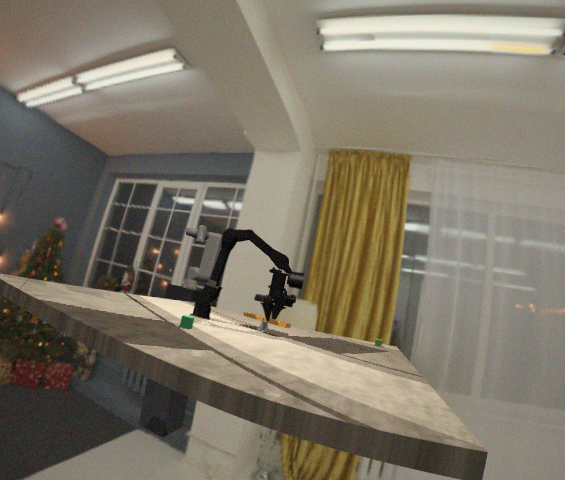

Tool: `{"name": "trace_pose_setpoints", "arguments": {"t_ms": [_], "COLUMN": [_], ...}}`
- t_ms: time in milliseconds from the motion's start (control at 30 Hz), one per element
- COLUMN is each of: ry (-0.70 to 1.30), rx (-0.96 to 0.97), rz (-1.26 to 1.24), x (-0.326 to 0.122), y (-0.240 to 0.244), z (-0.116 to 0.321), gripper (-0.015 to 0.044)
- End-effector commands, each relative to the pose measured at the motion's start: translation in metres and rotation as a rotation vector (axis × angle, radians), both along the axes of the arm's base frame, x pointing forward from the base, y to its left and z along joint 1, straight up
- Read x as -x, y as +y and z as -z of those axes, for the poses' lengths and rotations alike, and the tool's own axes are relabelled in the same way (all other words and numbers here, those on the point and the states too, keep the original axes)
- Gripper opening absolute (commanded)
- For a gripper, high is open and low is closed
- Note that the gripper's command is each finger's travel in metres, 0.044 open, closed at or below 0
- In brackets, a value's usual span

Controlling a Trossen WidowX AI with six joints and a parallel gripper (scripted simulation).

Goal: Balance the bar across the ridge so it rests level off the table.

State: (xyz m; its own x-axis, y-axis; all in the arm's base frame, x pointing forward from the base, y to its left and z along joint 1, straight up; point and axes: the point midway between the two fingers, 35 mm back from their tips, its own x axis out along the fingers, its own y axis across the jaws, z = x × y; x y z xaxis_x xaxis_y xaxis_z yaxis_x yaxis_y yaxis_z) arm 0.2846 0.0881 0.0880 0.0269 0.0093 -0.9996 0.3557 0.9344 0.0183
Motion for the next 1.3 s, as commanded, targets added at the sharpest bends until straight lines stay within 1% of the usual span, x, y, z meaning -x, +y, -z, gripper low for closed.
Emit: {"name": "trace_pose_setpoints", "arguments": {"t_ms": [0,800,1000,1033,1267], "ry": [0.0,0.0,0.0,0.0,0.0], "rx": [0.0,0.0,0.0,0.0,0.0], "rz": [0.0,0.0,0.0,0.0,0.0], "x": [0.0001,0.0001,0.0001,0.0001,0.0001], "y": [0.0,0.0,0.0,0.0,0.0], "z": [0.0001,0.0001,0.0001,0.0001,0.0001], "gripper": [0.0,0.0,0.0157,0.0167,0.0167]}}
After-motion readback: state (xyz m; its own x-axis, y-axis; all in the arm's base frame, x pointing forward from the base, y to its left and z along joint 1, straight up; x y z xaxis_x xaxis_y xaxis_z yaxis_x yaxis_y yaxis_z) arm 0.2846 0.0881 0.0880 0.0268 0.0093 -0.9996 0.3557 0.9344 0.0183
